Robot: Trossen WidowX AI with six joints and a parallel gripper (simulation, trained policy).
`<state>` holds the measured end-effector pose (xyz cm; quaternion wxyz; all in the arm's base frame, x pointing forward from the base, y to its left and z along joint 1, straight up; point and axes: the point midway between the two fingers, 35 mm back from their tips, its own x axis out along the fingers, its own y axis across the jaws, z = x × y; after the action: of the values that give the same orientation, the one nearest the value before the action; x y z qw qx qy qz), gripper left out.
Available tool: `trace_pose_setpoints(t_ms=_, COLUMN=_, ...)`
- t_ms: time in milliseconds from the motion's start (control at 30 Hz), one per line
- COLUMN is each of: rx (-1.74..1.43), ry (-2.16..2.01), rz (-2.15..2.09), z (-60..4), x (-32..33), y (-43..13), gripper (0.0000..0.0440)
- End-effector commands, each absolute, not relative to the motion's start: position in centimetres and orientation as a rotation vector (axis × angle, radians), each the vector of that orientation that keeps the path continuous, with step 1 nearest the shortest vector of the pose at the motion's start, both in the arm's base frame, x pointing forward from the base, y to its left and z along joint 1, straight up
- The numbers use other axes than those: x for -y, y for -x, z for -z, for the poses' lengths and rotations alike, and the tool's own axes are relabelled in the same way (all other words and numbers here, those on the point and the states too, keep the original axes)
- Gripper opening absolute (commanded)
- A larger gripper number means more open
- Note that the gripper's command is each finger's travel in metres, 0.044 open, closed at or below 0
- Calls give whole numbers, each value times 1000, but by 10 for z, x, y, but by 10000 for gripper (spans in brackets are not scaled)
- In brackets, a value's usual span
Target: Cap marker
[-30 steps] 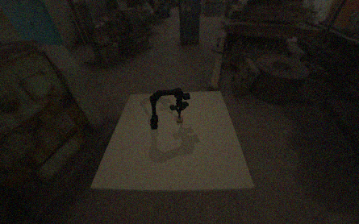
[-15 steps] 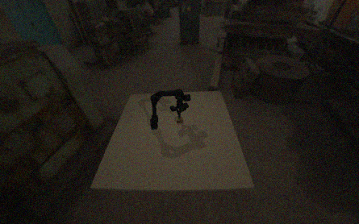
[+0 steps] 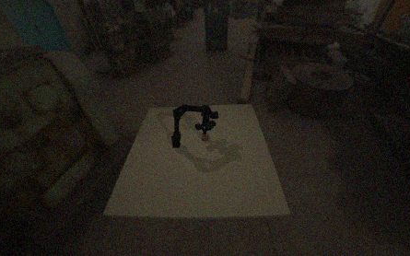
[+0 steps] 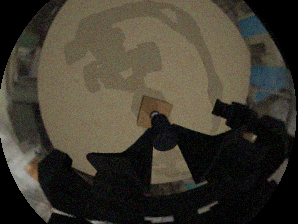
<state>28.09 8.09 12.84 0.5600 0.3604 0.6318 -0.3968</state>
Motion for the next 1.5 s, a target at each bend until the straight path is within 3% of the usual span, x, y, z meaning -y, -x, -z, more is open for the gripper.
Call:
trace_pose_setpoints(t_ms=0, rx=-1510, ry=-826, rz=938, z=-116, x=-79, y=-278, gripper=2)
trace_pose_setpoints(t_ms=133, rx=-1524, ry=-811, rz=943, z=-109, x=-77, y=-275, gripper=35)
trace_pose_setpoints(t_ms=1467, rx=-1516, ry=-761, rz=907, z=-95, x=-71, y=-278, gripper=108)
